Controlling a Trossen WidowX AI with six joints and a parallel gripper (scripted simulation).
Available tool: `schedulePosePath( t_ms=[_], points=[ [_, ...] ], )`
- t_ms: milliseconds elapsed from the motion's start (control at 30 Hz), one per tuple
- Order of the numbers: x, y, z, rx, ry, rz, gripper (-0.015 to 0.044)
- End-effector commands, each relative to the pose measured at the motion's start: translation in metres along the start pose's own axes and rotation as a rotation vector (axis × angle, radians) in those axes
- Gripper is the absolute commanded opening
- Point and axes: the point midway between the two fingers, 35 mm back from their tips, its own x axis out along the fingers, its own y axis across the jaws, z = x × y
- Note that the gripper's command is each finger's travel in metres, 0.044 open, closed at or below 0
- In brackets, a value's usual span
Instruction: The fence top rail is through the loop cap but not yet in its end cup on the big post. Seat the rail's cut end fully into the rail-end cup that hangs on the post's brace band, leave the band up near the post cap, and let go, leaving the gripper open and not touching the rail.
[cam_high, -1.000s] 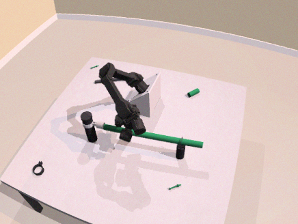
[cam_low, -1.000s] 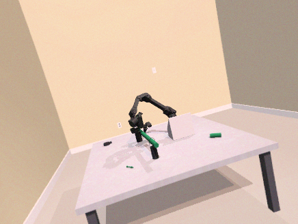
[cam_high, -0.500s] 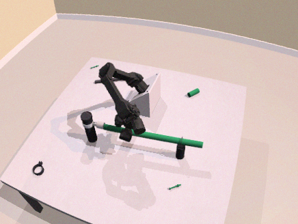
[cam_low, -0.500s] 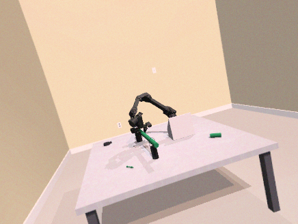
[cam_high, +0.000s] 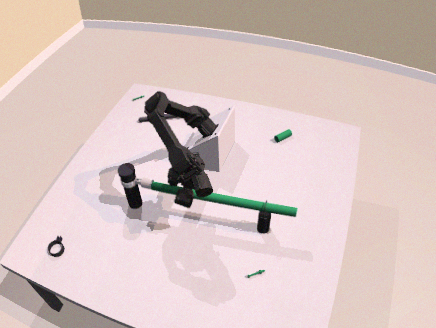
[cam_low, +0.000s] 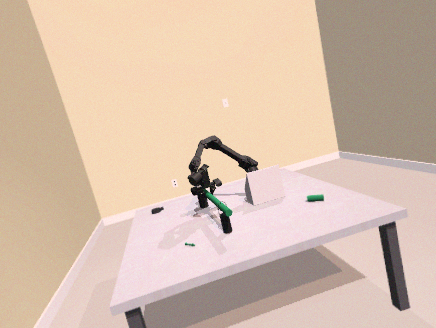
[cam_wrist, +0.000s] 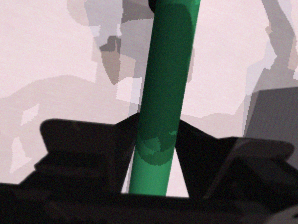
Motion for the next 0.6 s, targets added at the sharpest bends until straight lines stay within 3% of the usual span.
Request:
schedulePosePath(
  t_ms=[0, 567],
  points=[
    [-0.003, 0.001, 0.011, 0.002, -0.016, 0.012, 0.0],
    [0.0, 0.0, 0.0, 0.0, -0.001, 0.0, 0.0]
  ],
)
